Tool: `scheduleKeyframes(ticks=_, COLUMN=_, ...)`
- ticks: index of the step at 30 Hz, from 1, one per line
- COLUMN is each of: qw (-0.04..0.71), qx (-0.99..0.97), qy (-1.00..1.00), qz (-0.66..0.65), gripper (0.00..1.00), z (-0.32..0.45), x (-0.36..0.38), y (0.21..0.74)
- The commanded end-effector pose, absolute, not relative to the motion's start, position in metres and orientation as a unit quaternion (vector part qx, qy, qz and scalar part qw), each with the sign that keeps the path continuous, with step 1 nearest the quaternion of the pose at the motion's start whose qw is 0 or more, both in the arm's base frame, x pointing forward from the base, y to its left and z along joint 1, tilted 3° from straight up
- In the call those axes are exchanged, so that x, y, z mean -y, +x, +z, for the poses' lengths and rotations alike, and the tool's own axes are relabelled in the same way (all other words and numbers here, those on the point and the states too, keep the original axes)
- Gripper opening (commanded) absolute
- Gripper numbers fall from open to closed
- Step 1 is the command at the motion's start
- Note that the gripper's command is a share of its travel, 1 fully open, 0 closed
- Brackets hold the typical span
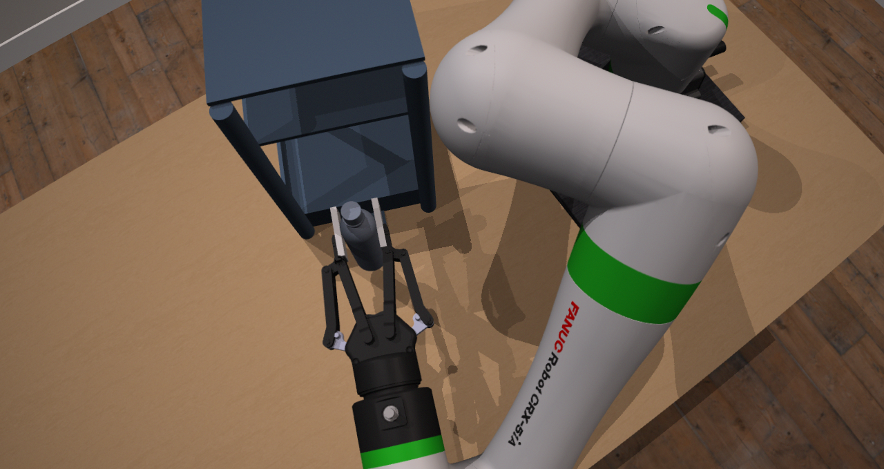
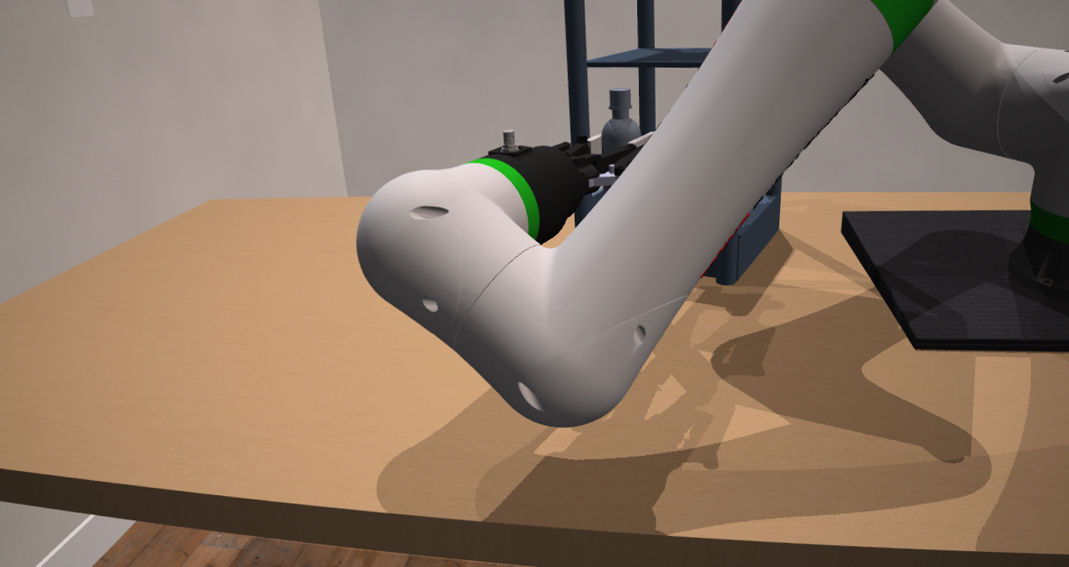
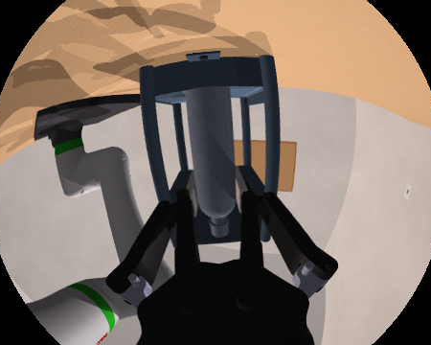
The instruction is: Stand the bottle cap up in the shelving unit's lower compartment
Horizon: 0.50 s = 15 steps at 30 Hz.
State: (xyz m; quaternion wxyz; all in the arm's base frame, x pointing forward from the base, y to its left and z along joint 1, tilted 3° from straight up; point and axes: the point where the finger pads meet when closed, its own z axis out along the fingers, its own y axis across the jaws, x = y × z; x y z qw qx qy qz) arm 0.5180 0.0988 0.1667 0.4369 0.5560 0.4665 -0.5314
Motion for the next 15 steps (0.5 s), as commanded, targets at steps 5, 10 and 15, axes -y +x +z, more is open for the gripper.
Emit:
scheduleKeyframes(ticks=5, qw=0.437, qx=-0.466, qy=0.556, qz=-0.531, gripper=0.0, z=0.167, x=-0.094, y=0.517)
scheduleKeyframes(ticks=10, qw=0.437, qx=-0.466, qy=0.556, qz=-0.531, gripper=0.0, z=0.166, x=-0.088, y=0.516)
scheduleKeyframes(ticks=15, qw=0.437, qx=-0.466, qy=0.556, qz=-0.531, gripper=0.0, z=0.166, x=-0.083, y=0.515)
